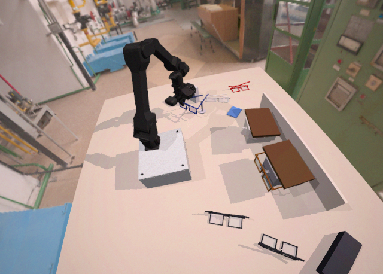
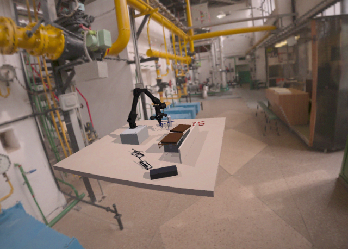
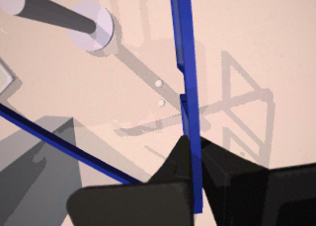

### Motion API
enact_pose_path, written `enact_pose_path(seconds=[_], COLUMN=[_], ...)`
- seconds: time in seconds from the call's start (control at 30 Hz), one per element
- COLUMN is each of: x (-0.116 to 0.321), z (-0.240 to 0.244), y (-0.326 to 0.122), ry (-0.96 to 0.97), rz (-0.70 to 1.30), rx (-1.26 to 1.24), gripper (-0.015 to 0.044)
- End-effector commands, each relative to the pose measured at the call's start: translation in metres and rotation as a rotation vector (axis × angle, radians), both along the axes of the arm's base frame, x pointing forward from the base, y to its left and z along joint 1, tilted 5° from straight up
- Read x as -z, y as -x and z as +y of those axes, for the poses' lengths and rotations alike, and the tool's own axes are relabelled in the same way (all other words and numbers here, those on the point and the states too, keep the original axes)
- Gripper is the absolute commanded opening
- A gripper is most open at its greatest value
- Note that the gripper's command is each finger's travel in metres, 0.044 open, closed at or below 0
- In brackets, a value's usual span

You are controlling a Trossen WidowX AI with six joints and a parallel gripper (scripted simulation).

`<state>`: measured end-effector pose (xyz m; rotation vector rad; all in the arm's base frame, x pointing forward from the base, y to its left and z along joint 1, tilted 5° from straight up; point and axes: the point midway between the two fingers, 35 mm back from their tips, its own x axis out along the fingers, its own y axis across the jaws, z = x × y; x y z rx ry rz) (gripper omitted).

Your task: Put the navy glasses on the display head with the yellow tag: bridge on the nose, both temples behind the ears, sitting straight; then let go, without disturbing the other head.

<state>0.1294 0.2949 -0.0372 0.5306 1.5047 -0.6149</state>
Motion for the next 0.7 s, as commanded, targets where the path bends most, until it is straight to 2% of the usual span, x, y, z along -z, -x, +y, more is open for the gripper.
enact_pose_path(seconds=[0.0,0.67], x=[-0.0008,-0.0009], z=[0.0026,0.0072], y=[0.004,0.0125], ry=[-0.006,-0.007], rz=[0.002,0.003], rx=[0.005,0.005], gripper=[0.0,0.0])
